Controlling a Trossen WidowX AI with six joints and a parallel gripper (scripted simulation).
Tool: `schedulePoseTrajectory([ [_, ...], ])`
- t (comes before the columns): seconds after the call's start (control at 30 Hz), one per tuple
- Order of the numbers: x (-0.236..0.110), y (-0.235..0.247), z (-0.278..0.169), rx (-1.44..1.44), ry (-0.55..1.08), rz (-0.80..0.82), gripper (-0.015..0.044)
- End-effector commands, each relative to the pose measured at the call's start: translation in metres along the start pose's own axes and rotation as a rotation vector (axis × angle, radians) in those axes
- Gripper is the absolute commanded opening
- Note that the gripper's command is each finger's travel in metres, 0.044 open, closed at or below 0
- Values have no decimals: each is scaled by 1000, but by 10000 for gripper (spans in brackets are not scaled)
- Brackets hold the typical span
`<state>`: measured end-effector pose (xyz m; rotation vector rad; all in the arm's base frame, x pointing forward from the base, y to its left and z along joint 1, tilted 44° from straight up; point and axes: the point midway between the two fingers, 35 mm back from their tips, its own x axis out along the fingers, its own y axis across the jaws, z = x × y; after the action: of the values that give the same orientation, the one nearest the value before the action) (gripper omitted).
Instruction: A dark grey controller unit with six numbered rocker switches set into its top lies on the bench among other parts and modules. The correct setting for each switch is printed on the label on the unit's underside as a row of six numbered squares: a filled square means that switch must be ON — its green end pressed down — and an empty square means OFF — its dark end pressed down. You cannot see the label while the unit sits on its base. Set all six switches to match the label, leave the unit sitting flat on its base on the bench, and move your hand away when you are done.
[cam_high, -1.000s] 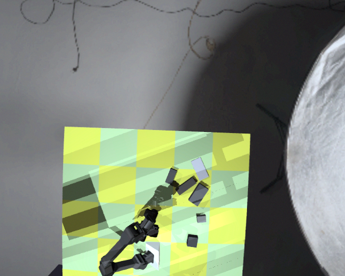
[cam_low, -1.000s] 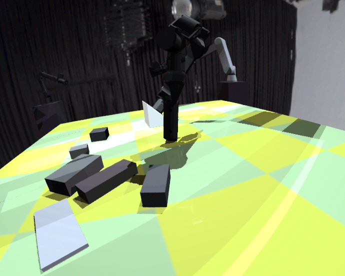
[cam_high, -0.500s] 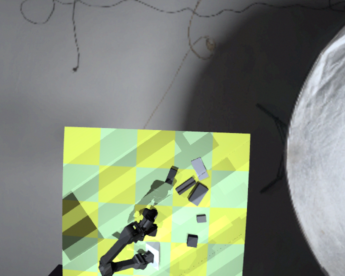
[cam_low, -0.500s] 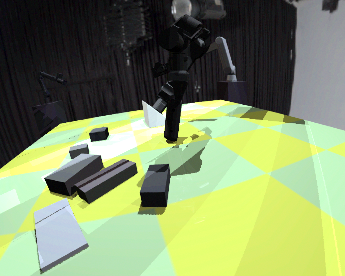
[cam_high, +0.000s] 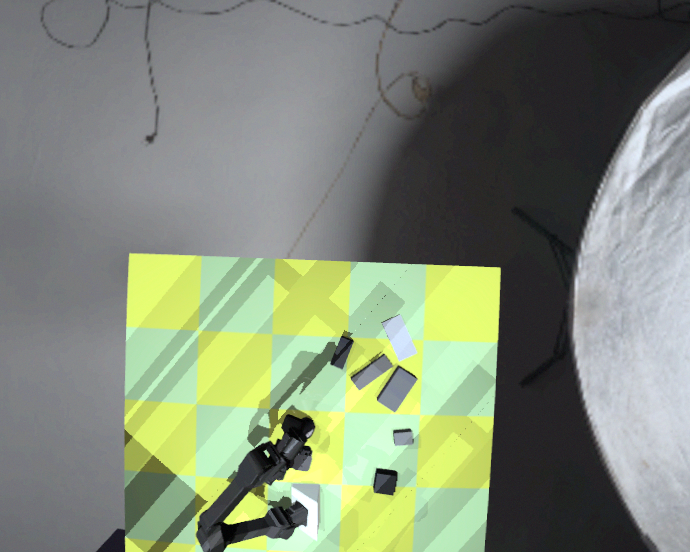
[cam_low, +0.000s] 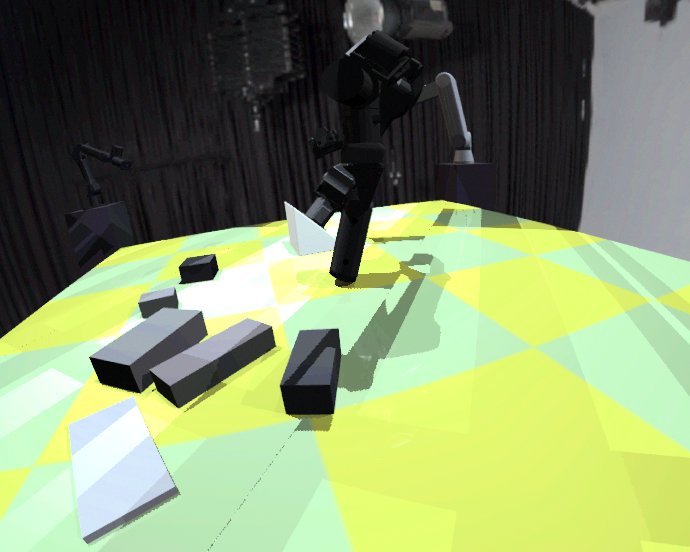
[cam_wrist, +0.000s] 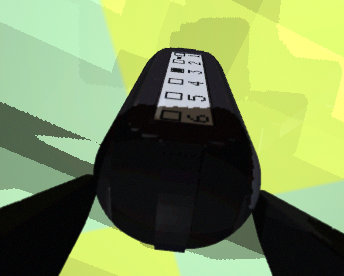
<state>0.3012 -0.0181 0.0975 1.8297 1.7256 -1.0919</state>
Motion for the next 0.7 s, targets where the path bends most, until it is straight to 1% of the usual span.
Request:
schedulePoseTrajectory([
  [0.0, 4, -1, -6, -4, 13, -9, 338],
  [0.67, 8, -1, -21, -4, 39, -9, 338],
])
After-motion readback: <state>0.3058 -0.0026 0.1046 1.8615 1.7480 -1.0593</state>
